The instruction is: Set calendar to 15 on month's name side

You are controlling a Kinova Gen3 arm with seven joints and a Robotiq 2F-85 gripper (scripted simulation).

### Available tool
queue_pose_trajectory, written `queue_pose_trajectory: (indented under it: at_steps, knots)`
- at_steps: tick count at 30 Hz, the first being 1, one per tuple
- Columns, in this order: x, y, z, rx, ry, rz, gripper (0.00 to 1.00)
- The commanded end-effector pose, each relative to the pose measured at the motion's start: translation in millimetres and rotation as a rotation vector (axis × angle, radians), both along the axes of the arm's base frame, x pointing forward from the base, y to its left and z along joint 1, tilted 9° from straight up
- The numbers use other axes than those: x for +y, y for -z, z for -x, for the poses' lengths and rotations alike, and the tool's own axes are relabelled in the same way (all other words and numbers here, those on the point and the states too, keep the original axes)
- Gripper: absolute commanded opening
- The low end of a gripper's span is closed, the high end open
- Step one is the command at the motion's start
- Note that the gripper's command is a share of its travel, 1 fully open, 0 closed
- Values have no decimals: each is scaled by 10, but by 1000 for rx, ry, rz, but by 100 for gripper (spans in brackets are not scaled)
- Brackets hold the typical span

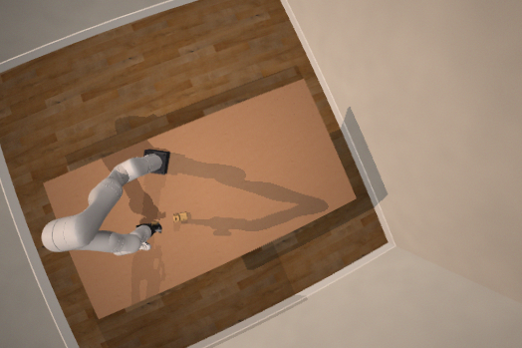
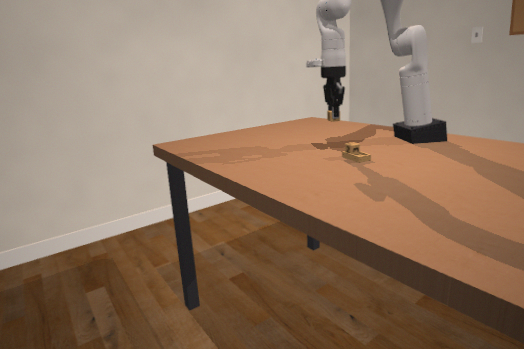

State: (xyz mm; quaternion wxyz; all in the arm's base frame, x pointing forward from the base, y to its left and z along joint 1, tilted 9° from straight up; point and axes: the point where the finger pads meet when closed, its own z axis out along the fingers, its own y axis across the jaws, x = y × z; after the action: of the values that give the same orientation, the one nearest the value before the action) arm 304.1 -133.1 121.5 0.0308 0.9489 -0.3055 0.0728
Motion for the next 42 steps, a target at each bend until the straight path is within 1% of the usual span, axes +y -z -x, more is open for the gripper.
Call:
queue_pose_trajectory:
  at_steps: [1, 2, 4, 10, 15, 38, 42]
  knots:
    - [2, -11, -10, 1, -64, 4, 28]
    - [10, -12, -15, 4, -96, 8, 28]
    - [10, -12, -15, 4, -96, 8, 28]
    - [44, -17, -38, 15, -234, 27, 28]
    - [57, -19, -47, 19, -287, 34, 28]
    - [59, -9, -50, 20, -299, 36, 28]
    - [52, 47, -57, 20, -299, 36, 28]
